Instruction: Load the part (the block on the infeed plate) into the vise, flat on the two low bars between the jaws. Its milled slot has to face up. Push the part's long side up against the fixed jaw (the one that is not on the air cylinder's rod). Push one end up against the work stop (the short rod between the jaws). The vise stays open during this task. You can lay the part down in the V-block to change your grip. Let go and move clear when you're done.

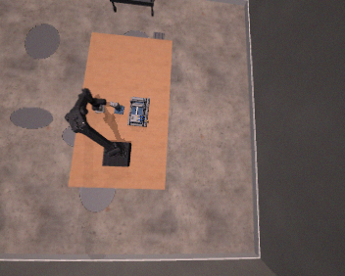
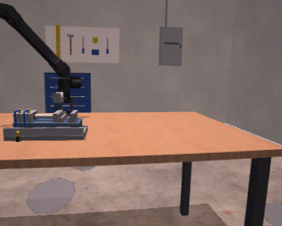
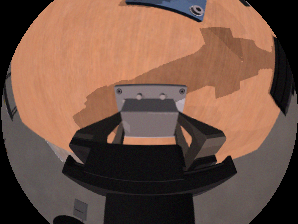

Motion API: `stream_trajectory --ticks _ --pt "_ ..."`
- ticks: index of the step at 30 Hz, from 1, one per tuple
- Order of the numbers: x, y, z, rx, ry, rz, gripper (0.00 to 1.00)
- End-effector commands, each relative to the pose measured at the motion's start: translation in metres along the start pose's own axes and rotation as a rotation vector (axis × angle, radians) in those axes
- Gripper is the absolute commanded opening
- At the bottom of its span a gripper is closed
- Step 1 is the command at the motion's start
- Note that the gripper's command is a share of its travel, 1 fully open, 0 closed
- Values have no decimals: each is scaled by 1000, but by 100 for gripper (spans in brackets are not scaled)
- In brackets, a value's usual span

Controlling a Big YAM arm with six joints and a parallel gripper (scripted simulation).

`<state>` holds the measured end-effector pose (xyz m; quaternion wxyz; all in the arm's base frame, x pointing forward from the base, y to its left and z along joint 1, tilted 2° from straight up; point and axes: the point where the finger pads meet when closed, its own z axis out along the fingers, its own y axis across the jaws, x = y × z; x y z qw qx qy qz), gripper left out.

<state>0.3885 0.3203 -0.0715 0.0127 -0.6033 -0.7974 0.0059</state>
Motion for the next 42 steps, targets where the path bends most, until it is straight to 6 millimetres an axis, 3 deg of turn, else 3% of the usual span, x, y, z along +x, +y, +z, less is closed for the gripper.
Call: stream_trajectory --ticks 1,24,42 --pt "10 2 0 -11 3 -9 0" --pt "10 4 -7 -16 5 -9 0" --pt "16 20 -48 -58 24 -9 0"
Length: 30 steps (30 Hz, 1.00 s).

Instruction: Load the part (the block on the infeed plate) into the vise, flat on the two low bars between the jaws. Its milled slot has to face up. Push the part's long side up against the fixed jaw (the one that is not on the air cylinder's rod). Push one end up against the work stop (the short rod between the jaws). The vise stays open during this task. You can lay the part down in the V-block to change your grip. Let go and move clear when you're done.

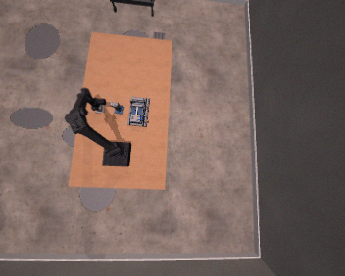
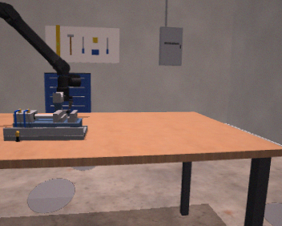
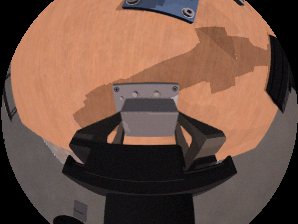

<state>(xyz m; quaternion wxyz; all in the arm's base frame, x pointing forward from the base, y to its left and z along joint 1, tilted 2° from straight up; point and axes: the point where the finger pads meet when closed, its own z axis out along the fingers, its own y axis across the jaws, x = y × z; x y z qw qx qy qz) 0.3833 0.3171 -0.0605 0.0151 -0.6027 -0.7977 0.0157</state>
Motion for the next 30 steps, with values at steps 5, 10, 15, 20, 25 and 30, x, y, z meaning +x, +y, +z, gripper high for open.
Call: stream_trajectory --ticks 5,10,15,20,25,30 --pt "15 26 -53 -77 32 -8 0" --pt "13 26 -72 -79 32 -8 0" --pt "12 26 -90 -80 33 -8 0" --pt "10 25 -108 -81 33 -8 0" --pt "7 25 -132 -82 33 -4 0" --pt "5 24 -155 -84 34 -2 0"
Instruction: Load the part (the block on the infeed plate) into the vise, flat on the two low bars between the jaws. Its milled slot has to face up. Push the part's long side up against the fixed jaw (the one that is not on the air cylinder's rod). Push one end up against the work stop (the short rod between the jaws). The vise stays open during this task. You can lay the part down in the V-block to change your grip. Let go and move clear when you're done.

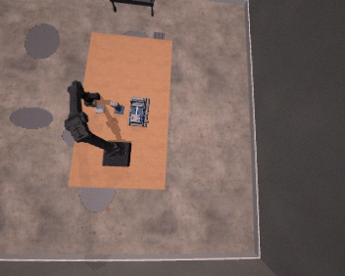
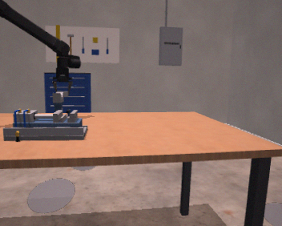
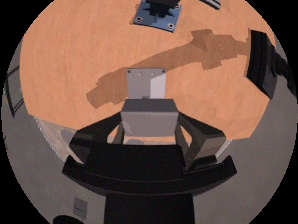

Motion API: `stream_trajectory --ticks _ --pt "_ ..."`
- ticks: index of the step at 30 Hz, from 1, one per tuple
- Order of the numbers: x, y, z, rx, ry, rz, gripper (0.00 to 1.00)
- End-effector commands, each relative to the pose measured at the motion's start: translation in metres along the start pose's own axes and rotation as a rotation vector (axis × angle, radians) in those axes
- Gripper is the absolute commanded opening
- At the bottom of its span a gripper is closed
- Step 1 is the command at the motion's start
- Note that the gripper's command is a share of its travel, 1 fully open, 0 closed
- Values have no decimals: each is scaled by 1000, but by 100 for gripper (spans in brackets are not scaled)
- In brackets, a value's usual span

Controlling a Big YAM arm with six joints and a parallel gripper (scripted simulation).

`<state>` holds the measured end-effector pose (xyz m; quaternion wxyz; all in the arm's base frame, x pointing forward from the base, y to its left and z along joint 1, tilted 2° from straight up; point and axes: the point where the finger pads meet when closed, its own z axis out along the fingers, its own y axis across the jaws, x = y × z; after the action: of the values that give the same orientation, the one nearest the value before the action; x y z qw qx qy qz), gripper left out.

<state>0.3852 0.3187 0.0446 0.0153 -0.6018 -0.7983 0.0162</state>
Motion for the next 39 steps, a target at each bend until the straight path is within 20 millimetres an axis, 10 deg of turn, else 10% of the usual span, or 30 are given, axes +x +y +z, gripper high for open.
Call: stream_trajectory --ticks 1,18,39 --pt "4 26 -55 -85 34 1 0" --pt "2 23 -109 -87 35 1 0" --pt "2 23 -132 -94 37 1 0"
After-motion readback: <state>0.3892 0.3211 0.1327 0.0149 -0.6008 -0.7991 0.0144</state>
